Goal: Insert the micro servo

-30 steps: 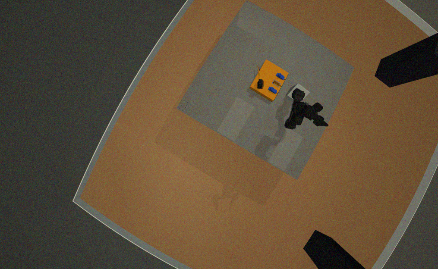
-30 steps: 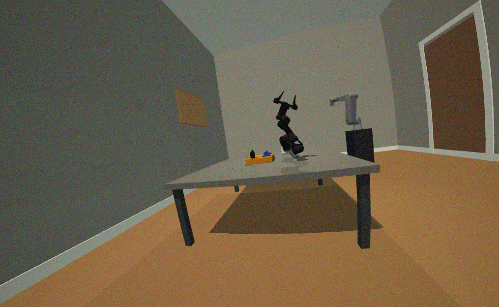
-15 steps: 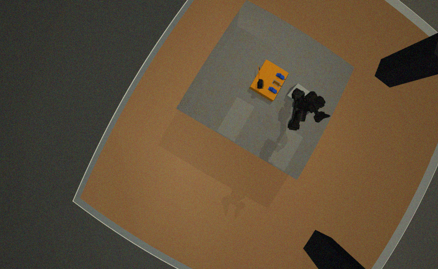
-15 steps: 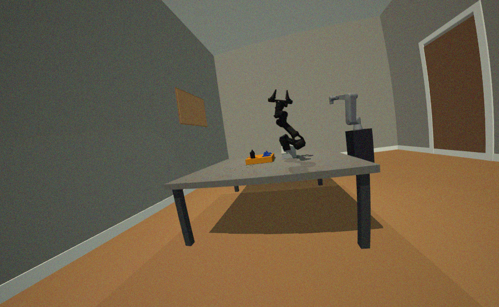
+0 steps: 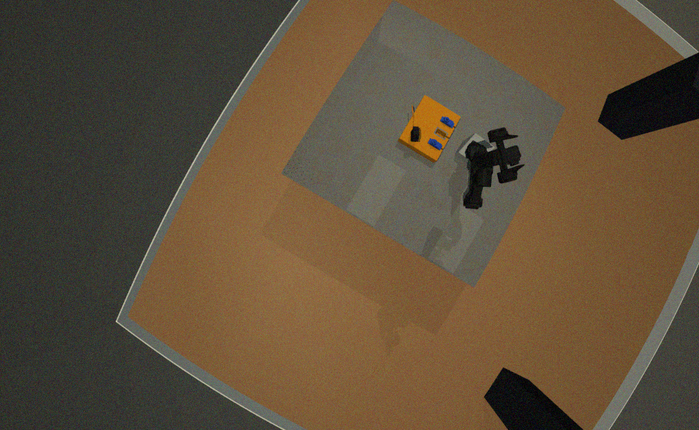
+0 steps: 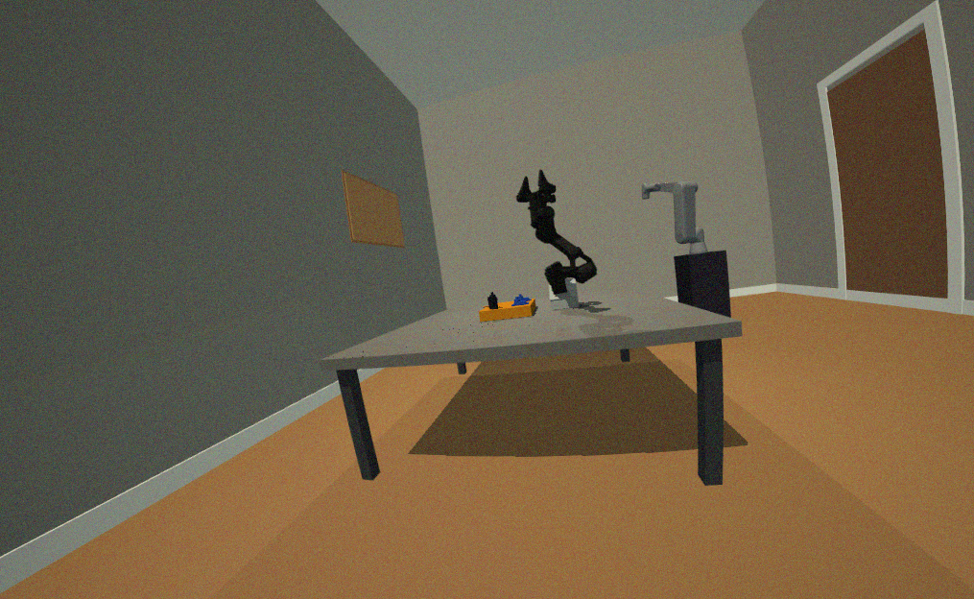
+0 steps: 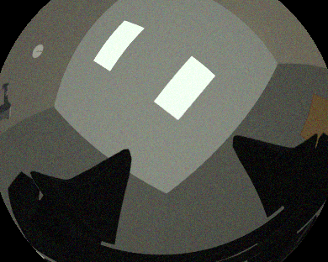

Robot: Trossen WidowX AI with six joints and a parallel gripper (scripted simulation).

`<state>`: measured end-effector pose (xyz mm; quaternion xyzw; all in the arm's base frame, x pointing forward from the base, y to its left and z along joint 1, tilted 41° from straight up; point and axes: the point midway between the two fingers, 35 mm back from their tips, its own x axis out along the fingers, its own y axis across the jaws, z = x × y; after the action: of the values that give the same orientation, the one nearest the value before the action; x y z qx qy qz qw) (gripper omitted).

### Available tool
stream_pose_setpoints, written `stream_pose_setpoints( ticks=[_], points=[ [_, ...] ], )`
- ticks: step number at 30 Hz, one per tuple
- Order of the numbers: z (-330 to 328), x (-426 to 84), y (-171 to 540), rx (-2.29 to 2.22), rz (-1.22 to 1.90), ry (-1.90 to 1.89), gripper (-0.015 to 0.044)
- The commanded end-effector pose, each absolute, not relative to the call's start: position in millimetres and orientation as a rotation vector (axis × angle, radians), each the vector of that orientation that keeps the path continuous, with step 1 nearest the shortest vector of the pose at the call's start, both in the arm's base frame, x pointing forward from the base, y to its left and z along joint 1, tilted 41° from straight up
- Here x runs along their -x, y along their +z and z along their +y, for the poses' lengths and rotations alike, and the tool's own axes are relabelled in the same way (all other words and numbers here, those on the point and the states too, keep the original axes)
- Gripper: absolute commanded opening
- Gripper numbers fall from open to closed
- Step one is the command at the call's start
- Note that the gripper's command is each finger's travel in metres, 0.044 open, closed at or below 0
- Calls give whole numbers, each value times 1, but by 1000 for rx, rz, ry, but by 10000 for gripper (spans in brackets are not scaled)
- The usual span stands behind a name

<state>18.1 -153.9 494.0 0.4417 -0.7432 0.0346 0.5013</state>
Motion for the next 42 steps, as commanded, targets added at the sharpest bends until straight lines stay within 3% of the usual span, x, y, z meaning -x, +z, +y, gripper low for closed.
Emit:
stream_pose_setpoints(
  ticks=[1,22,42],
  points=[
    [-166,-36,494,-1034,-1702,-69,440],
    [-219,-121,462,-844,-1161,-602,440],
    [-240,-202,409,-552,-539,-791,440]
  ],
)
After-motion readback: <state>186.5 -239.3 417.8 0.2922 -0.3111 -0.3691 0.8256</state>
